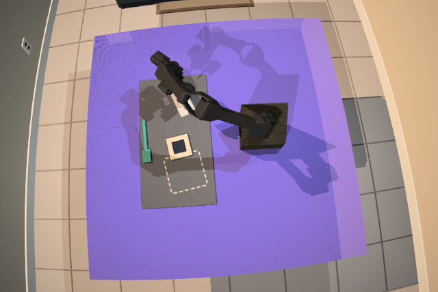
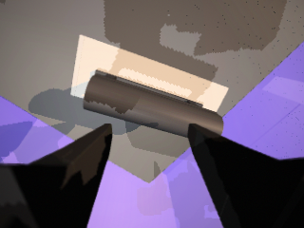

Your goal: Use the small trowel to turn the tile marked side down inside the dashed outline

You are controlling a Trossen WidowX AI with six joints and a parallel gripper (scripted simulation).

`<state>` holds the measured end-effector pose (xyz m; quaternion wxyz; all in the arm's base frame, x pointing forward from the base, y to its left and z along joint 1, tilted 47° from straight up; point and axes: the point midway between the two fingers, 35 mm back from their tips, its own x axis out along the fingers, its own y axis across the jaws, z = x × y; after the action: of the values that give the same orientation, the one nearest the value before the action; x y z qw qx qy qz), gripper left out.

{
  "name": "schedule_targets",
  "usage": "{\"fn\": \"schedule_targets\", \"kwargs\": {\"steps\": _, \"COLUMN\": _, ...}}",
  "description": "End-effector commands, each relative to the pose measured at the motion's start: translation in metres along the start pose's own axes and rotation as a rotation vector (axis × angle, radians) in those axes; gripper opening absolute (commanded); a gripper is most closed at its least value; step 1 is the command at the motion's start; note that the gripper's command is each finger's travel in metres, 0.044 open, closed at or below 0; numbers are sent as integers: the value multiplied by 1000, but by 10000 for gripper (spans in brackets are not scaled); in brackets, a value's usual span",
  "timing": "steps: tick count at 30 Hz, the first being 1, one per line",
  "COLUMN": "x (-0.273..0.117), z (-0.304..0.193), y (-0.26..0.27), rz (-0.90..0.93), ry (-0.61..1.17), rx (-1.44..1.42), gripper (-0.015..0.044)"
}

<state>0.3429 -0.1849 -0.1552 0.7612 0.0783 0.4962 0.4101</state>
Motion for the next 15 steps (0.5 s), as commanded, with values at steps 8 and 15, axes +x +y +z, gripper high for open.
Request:
{"fn": "schedule_targets", "kwargs": {"steps": 8, "x": -2, "z": 0, "y": -3, "rz": -5, "ry": 2, "rx": -386, "gripper": 270}}
{"fn": "schedule_targets", "kwargs": {"steps": 15, "x": -2, "z": 0, "y": -4, "rz": -5, "ry": 3, "rx": -629, "gripper": 270}}
